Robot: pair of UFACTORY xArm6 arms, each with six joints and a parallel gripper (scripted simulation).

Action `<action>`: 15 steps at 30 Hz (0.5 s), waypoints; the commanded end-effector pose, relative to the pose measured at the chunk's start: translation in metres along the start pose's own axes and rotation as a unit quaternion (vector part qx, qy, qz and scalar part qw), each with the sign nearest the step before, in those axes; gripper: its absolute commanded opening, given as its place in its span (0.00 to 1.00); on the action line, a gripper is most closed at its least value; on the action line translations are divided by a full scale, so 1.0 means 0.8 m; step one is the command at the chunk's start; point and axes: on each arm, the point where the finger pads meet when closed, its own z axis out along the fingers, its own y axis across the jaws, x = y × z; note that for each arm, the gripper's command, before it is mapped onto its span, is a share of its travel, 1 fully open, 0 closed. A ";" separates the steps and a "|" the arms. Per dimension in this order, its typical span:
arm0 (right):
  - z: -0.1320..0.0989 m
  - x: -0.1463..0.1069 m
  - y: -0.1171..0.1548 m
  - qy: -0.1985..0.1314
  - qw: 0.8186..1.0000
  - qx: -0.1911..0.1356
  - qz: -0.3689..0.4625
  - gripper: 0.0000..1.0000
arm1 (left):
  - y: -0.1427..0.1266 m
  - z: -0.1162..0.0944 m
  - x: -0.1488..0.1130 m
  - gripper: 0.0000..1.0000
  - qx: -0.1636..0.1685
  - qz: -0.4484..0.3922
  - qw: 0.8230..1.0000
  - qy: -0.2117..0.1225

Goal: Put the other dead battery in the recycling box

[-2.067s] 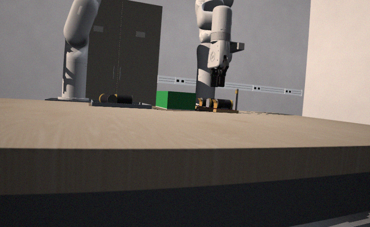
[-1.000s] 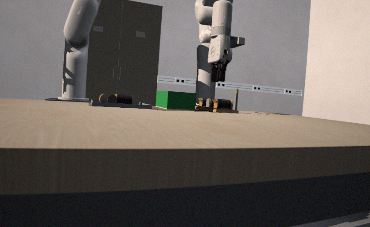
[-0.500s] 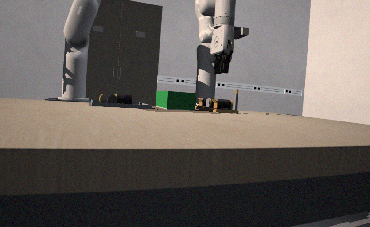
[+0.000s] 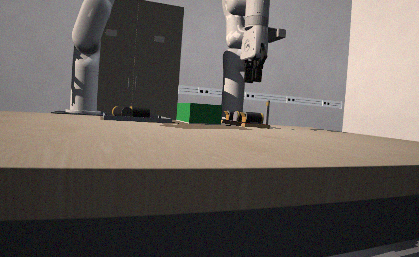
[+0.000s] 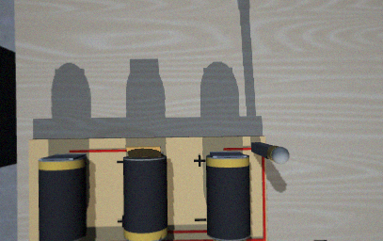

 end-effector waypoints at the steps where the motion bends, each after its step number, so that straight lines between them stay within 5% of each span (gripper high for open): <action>1: -0.007 0.004 0.000 0.009 1.000 -0.002 -0.004 1.00 | 0.005 -0.006 -0.002 0.51 -0.007 -0.004 1.000 -0.004; 15: -0.007 0.004 0.000 0.009 1.000 -0.002 -0.004 1.00 | 0.005 0.006 -0.002 0.51 -0.007 -0.007 1.000 -0.004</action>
